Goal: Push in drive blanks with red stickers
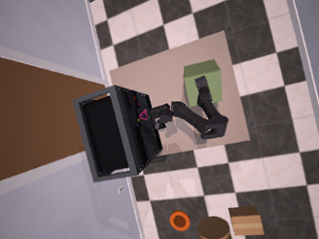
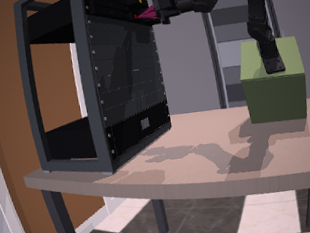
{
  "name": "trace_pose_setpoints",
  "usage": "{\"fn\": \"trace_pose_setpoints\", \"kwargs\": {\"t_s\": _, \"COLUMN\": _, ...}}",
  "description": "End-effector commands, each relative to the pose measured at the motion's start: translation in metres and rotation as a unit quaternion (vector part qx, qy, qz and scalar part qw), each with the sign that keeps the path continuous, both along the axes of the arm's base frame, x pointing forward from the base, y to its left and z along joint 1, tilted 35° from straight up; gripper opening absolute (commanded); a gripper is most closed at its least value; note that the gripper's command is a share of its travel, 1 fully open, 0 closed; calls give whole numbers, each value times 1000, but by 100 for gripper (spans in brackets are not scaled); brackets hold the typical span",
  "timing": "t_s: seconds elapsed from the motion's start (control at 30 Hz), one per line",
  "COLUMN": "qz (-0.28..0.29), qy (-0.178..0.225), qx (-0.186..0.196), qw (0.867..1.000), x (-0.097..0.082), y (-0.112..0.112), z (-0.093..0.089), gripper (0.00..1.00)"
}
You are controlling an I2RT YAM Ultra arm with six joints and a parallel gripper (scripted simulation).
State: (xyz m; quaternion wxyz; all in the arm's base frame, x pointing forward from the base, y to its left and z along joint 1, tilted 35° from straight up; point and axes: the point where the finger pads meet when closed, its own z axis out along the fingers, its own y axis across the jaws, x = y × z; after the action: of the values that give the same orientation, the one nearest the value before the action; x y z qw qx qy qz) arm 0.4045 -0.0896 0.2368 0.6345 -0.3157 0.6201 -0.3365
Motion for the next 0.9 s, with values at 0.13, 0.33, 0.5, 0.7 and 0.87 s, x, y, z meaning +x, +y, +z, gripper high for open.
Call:
{"fn": "trace_pose_setpoints", "kwargs": {"t_s": 0.13, "qz": -35, "qy": -12, "qx": -2, "qw": 999, "x": 7, "y": -21, "z": 13, "gripper": 0}}
{"fn": "trace_pose_setpoints", "kwargs": {"t_s": 0.33, "qz": -35, "qy": -12, "qx": -2, "qw": 999, "x": 7, "y": -21, "z": 13, "gripper": 0}}
{"fn": "trace_pose_setpoints", "kwargs": {"t_s": 0.5, "qz": -35, "qy": -9, "qx": 0, "qw": 999, "x": 8, "y": -22, "z": 11, "gripper": 0}}
{"fn": "trace_pose_setpoints", "kwargs": {"t_s": 0.7, "qz": -35, "qy": -15, "qx": -2, "qw": 999, "x": 10, "y": -23, "z": 15, "gripper": 0}}
{"fn": "trace_pose_setpoints", "kwargs": {"t_s": 0.87, "qz": -35, "qy": -15, "qx": -2, "qw": 999, "x": 10, "y": -23, "z": 15, "gripper": 0}}
